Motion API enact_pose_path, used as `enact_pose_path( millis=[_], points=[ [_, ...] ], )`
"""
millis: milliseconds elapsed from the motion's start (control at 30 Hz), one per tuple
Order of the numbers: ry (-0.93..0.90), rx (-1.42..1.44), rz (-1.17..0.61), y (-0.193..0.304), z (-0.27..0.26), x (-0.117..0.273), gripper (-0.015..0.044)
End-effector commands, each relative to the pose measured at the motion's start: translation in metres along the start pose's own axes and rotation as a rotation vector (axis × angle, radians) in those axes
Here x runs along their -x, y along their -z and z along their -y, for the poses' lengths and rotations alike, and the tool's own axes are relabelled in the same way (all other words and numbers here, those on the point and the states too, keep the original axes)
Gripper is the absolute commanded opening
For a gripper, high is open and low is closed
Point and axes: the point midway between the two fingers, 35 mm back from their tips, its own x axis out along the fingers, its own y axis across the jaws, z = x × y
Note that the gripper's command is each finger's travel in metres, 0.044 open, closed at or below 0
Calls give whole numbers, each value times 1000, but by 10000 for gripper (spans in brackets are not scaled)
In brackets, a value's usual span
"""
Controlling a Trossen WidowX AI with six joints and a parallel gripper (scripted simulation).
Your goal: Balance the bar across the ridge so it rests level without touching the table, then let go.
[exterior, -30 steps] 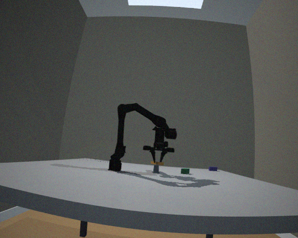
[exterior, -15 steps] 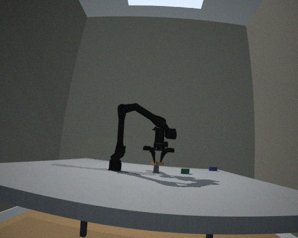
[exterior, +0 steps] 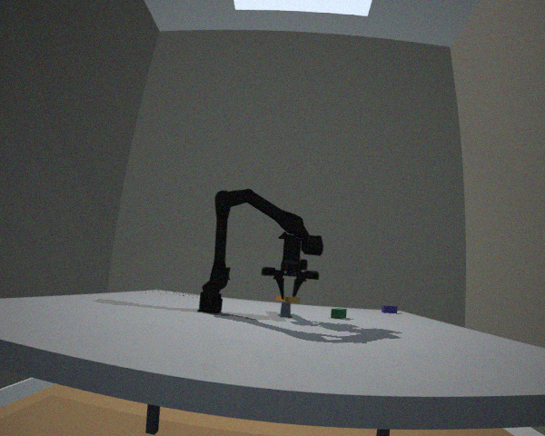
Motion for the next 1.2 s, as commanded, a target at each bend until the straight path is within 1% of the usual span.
enact_pose_path(
  millis=[0, 1167],
  points=[
    [0, -4, 1, 0, 0, -2, 0],
    [0, -4, 1, -1, 0, -5, 0]
  ],
)
